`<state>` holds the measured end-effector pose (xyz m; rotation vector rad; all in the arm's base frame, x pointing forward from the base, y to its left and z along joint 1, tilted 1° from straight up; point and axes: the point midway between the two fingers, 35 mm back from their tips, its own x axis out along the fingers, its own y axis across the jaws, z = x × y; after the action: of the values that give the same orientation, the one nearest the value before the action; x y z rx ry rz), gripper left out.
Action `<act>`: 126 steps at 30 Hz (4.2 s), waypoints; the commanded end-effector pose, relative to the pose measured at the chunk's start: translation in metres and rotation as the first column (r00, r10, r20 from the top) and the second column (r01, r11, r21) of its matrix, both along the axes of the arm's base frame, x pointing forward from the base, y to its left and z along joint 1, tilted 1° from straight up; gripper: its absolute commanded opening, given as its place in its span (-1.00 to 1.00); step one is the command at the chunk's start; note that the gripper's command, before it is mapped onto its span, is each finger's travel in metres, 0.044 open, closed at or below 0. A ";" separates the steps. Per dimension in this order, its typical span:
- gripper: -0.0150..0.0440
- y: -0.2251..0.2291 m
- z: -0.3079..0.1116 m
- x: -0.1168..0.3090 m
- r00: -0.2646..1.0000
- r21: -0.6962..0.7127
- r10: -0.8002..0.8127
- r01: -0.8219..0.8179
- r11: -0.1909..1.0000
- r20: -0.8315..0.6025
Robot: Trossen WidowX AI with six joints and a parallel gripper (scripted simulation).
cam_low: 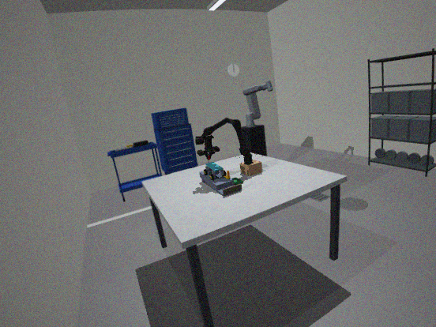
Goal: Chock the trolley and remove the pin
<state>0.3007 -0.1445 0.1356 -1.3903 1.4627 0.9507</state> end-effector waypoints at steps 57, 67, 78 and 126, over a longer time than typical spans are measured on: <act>-0.49 0.091 -0.028 -0.072 1.000 0.009 0.001 -0.001 1.000 -0.006; -0.49 0.129 -0.033 -0.069 1.000 0.013 0.001 -0.001 1.000 -0.006; -0.49 0.169 -0.040 -0.067 1.000 0.017 0.001 -0.001 1.000 -0.006; -0.49 0.231 -0.054 -0.066 0.740 0.181 0.665 -0.644 0.743 -0.097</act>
<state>0.2353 0.0876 0.0800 -1.7529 1.0565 1.5302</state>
